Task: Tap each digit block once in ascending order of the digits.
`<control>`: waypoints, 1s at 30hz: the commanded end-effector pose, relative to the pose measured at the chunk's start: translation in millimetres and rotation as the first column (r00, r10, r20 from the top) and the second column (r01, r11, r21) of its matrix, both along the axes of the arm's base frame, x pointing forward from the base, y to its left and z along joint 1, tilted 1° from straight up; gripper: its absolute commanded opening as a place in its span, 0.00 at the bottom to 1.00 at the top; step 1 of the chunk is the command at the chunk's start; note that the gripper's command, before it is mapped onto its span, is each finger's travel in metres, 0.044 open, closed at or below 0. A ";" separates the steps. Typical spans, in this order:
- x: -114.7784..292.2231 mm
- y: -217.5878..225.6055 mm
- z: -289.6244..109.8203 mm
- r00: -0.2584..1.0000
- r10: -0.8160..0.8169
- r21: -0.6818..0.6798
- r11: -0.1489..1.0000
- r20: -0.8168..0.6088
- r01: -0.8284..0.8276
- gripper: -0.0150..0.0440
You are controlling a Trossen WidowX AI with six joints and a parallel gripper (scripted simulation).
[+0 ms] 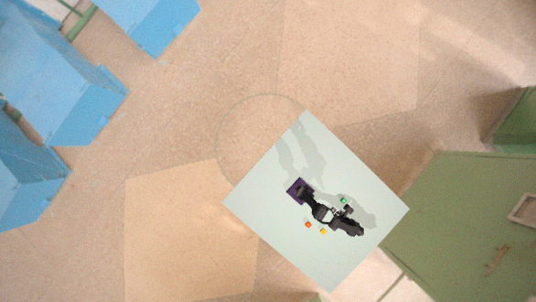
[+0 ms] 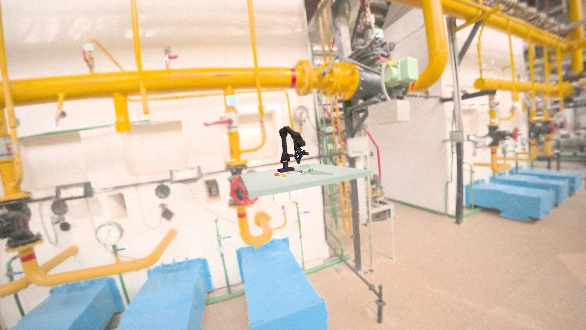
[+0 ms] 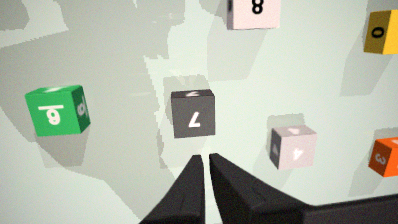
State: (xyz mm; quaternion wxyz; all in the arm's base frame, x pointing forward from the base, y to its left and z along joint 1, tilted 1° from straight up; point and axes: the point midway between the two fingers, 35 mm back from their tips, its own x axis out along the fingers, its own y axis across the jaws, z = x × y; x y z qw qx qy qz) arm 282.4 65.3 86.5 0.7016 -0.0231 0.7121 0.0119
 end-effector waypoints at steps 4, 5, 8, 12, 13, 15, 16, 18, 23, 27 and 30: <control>0.9 0.9 48.8 0.999 0.001 0.008 1.000 0.033 -0.001 0.29; 0.9 0.9 48.8 0.999 0.001 0.008 1.000 0.033 -0.001 0.29; 7.8 -1.1 49.9 0.999 0.001 0.007 1.000 0.033 -0.001 0.29; 48.5 -17.0 53.4 0.999 0.001 0.006 1.000 0.037 -0.001 0.29; 59.0 -22.3 53.5 0.999 0.001 0.005 1.000 0.038 -0.001 0.29; 77.0 -32.4 52.8 0.999 0.001 0.004 1.000 0.040 -0.001 0.29; 81.6 -35.3 52.5 0.999 0.001 0.004 1.000 0.040 -0.001 0.29; 83.2 -36.3 52.3 0.999 0.001 0.004 1.000 0.040 -0.001 0.29; 85.8 -36.3 32.9 0.999 0.001 0.004 1.000 0.040 -0.001 0.29; 86.0 -37.1 -20.1 0.999 0.001 0.004 1.000 0.040 -0.001 0.29; 85.1 -37.3 -28.6 0.999 0.001 0.004 1.000 0.040 -0.001 0.29</control>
